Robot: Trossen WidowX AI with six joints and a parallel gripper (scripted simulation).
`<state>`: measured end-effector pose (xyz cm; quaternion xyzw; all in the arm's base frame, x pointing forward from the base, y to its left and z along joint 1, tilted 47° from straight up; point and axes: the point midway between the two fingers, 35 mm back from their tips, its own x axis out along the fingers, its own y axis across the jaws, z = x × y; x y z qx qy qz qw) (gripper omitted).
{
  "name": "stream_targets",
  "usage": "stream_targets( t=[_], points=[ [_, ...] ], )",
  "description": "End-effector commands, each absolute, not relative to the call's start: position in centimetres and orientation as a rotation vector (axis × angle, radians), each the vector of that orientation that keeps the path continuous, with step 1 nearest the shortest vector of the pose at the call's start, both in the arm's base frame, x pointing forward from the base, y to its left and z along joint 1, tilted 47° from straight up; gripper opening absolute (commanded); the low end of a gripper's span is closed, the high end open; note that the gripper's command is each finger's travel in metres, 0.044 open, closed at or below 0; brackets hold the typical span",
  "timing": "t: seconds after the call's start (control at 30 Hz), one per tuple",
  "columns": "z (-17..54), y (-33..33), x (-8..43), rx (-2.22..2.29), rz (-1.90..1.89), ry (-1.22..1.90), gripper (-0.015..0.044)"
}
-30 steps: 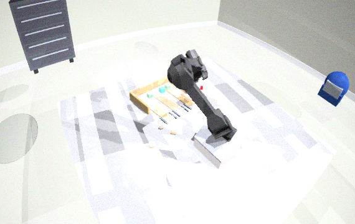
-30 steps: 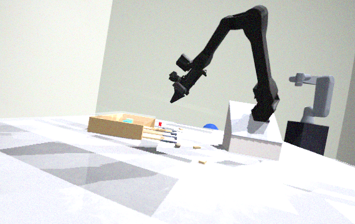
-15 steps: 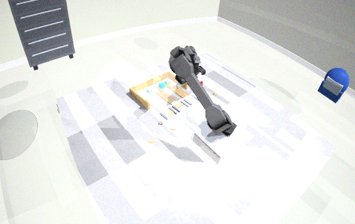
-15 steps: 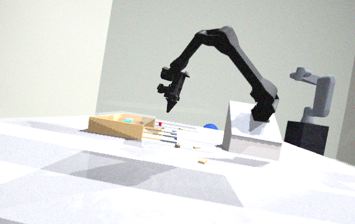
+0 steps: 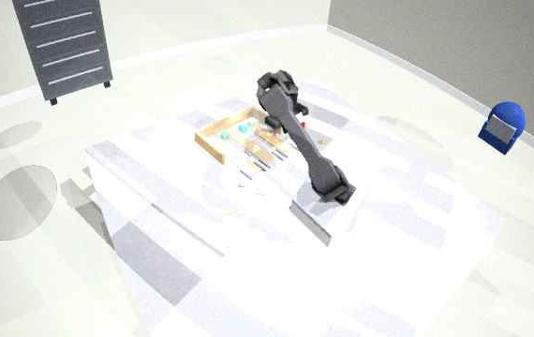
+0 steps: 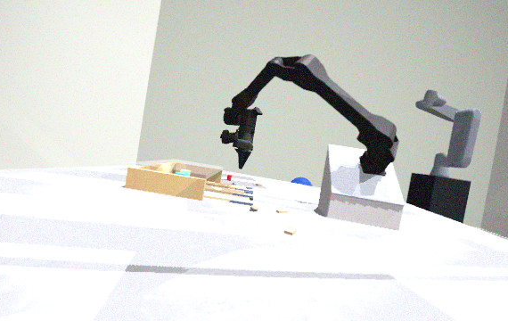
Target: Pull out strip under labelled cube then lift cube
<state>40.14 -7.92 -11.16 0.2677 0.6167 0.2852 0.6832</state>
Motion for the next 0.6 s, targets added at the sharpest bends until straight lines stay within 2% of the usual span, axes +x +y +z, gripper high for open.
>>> stream_targets(
  t=[0.0, 0.57],
  points=[
    [-11.7, -7.5, 40.3, 0.593, 0.642, 1.385, 0.0000],
    [-13.6, -5.4, 40.4, 0.594, 0.642, 1.385, 0.0000]
  ],
)
